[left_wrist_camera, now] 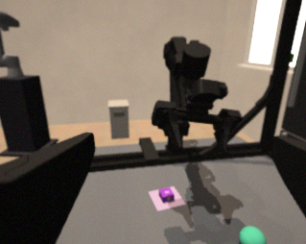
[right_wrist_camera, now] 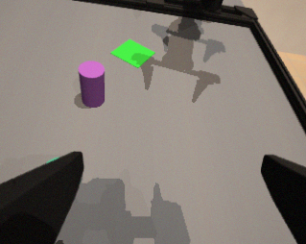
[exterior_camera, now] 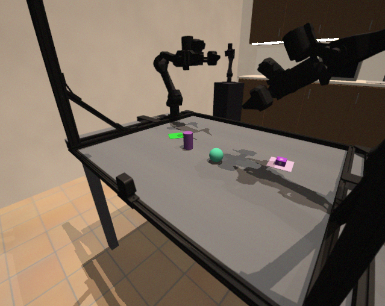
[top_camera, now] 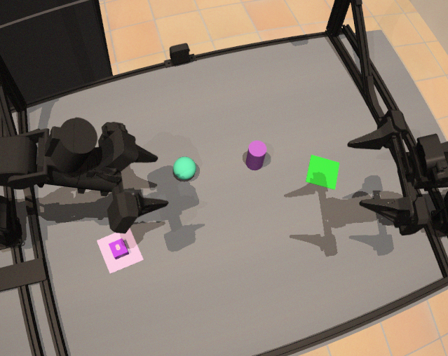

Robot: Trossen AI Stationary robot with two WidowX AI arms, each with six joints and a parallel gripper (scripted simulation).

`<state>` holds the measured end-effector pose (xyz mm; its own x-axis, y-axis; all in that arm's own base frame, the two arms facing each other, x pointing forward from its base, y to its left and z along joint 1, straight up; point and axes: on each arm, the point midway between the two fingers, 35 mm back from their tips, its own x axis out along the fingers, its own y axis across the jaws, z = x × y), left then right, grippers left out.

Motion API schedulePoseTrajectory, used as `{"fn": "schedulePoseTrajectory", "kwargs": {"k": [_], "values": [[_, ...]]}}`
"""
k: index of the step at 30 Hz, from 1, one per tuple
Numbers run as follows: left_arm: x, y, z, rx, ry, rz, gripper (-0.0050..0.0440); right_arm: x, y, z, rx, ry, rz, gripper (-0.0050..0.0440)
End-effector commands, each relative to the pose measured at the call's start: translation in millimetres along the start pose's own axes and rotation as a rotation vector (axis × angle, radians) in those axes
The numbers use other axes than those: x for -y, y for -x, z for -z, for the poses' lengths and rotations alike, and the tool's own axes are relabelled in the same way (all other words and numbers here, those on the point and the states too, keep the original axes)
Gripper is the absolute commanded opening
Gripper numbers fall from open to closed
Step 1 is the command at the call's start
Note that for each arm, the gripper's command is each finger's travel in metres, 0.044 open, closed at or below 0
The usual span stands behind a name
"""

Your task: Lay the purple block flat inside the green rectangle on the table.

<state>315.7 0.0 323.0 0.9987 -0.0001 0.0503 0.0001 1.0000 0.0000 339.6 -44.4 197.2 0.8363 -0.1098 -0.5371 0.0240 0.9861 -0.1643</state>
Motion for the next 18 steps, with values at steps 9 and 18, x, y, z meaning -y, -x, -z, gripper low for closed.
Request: {"fn": "schedulePoseTrajectory", "kwargs": {"k": [9, 18], "values": [[0, 0, 0, 0.000, 0.000, 0.000, 0.0440, 20, -21, 103, -0.578, 0.085, -0.084, 0.0440], [0, 0, 0, 0.000, 0.000, 0.000, 0.0440, 23, -4, 155, -0.905, 0.096, -0.210, 0.0440]]}}
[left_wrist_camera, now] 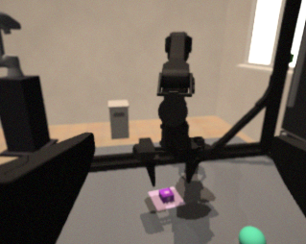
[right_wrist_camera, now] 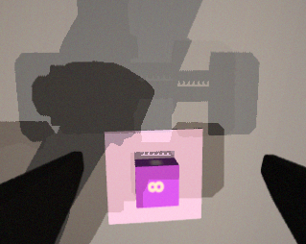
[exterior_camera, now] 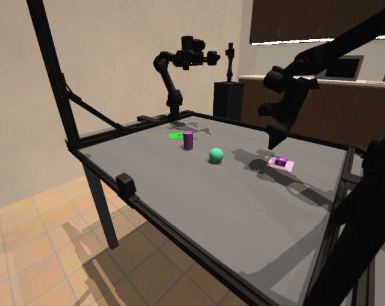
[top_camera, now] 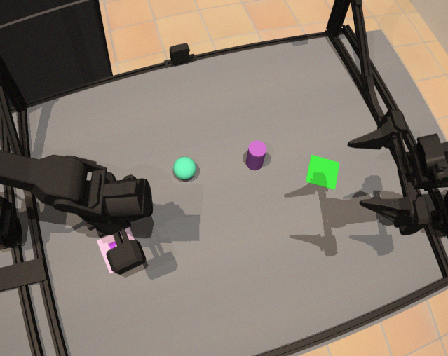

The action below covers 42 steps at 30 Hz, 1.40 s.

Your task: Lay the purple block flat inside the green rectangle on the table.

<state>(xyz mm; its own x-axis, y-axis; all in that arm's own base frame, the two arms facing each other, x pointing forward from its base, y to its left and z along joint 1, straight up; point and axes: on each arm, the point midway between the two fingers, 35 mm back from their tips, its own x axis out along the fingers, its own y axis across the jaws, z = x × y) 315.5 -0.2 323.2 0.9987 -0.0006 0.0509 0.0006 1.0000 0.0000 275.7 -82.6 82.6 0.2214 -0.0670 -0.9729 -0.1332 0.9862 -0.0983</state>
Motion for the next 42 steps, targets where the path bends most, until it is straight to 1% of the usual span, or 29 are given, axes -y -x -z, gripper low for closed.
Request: {"fn": "schedulePoseTrajectory", "kwargs": {"k": [1, 4, 11, 15, 21, 42], "values": [[0, 0, 0, -0.001, 0.000, -0.001, 0.0440, 0, -9, 25, -0.167, 0.019, -0.077, 0.0440], [0, 0, 0, -0.001, 0.000, -0.001, 0.0440, 0, -11, 31, -0.205, 0.023, -0.097, 0.0440], [0, 0, 0, -0.001, 0.000, -0.001, 0.0440, 0, -11, 32, -0.210, 0.023, -0.100, 0.0440], [0, 0, 0, -0.001, 0.000, -0.001, 0.0440, -1, -24, 34, -0.210, 0.023, -0.100, 0.0440], [0, 0, 0, -0.001, 0.000, -0.001, 0.0440, -1, -27, 35, -0.210, 0.023, -0.100, 0.0440], [0, 0, 0, -0.001, 0.000, -0.001, 0.0440, -4, -53, 40, -0.210, 0.021, -0.101, 0.0440]]}}
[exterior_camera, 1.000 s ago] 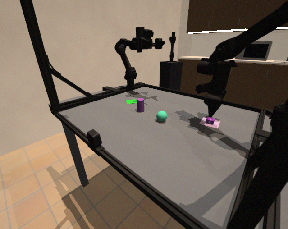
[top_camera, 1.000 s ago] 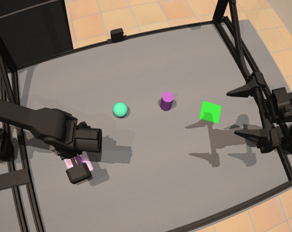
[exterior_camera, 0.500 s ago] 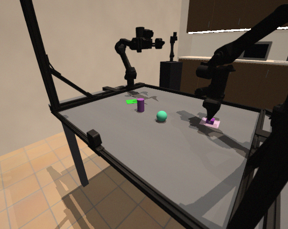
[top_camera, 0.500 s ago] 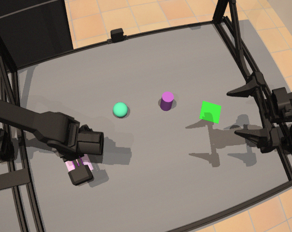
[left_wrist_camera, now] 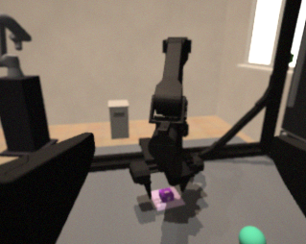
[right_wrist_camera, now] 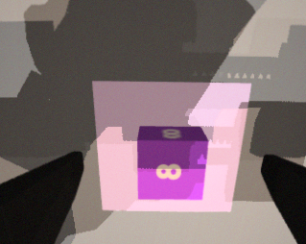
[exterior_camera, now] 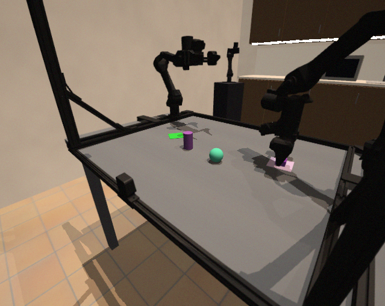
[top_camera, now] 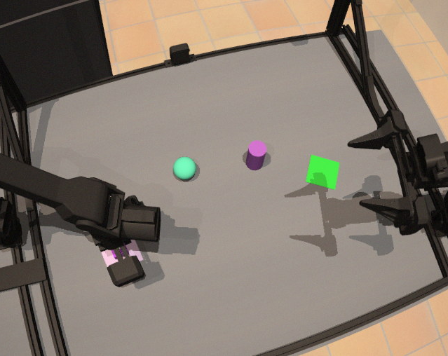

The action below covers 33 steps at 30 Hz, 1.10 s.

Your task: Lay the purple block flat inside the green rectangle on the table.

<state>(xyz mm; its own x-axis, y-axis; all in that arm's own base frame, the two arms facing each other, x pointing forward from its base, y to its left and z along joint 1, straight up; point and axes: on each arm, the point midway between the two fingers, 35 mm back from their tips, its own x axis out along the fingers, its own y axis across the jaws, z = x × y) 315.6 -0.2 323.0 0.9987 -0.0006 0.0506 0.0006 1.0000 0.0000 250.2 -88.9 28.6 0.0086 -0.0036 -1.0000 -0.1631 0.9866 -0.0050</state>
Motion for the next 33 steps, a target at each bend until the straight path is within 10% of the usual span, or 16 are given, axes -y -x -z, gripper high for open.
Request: {"fn": "schedulePoseTrajectory", "kwargs": {"k": [1, 12, 30, 33], "values": [[-0.2, -0.1, 0.2, -0.001, 0.000, -0.001, 0.0440, -0.8, -6.7, 1.9, -0.008, 0.002, -0.005, 0.0416], [-0.2, -0.1, 0.2, -0.001, 0.000, -0.001, 0.0440, -0.8, -6.7, 1.9, -0.008, 0.002, -0.005, 0.0200], [-0.2, -0.1, 0.2, -0.001, 0.000, -0.001, 0.0440, -0.8, -6.7, 1.9, -0.008, 0.002, -0.005, 0.0113], [-0.2, -0.1, 0.2, -0.001, 0.000, -0.001, 0.0440, 0.0, 1.6, 0.5, -0.008, 0.001, -0.005, 0.0041]]}}
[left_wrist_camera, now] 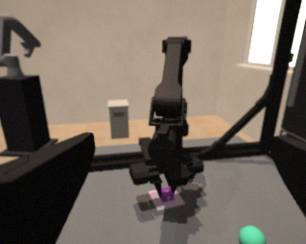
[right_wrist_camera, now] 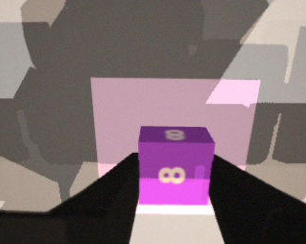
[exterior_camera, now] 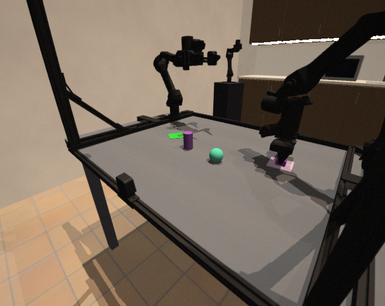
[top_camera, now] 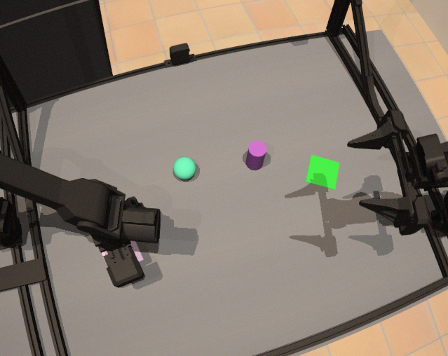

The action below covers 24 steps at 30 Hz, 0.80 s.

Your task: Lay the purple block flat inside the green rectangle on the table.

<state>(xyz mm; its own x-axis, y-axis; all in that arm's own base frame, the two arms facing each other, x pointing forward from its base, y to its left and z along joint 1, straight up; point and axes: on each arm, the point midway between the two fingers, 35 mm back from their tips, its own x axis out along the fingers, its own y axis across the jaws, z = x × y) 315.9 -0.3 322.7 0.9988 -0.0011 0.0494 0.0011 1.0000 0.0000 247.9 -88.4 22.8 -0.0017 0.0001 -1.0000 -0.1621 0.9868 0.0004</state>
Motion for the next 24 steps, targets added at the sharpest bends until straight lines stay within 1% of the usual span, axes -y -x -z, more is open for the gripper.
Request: {"fn": "schedulePoseTrajectory", "kwargs": {"k": [1, 2, 4, 10, 17, 19, 24], "values": [[0, 0, 0, 0.001, 0.000, -0.001, 0.0440, 1, 13, -2, 0.002, 0.002, 0.000, 0.0017], [0, 0, 0, 0.001, 0.000, -0.001, 0.0440, 2, 19, -3, 0.002, 0.002, 0.000, 0.0000], [0, 0, 0, 0.001, 0.000, -0.001, 0.0440, 2, 19, -3, 0.002, 0.002, 0.000, 0.0000], [0, 0, 0, 0.001, 0.000, -0.001, 0.0440, 3, 54, -5, 0.002, 0.002, 0.000, 0.0000], [0, 0, 0, 0.001, 0.000, -0.001, 0.0440, 1, 95, -1, 0.002, 0.001, 0.000, 0.0000], [0, 0, 0, 0.001, 0.000, -0.001, 0.0440, 0, 99, 0, 0.002, 0.001, 0.000, 0.0000], [0, 0, 0, 0.000, -0.004, -0.001, 0.0440, 1, 99, -1, 0.006, 0.001, 0.003, 0.0000]]}}
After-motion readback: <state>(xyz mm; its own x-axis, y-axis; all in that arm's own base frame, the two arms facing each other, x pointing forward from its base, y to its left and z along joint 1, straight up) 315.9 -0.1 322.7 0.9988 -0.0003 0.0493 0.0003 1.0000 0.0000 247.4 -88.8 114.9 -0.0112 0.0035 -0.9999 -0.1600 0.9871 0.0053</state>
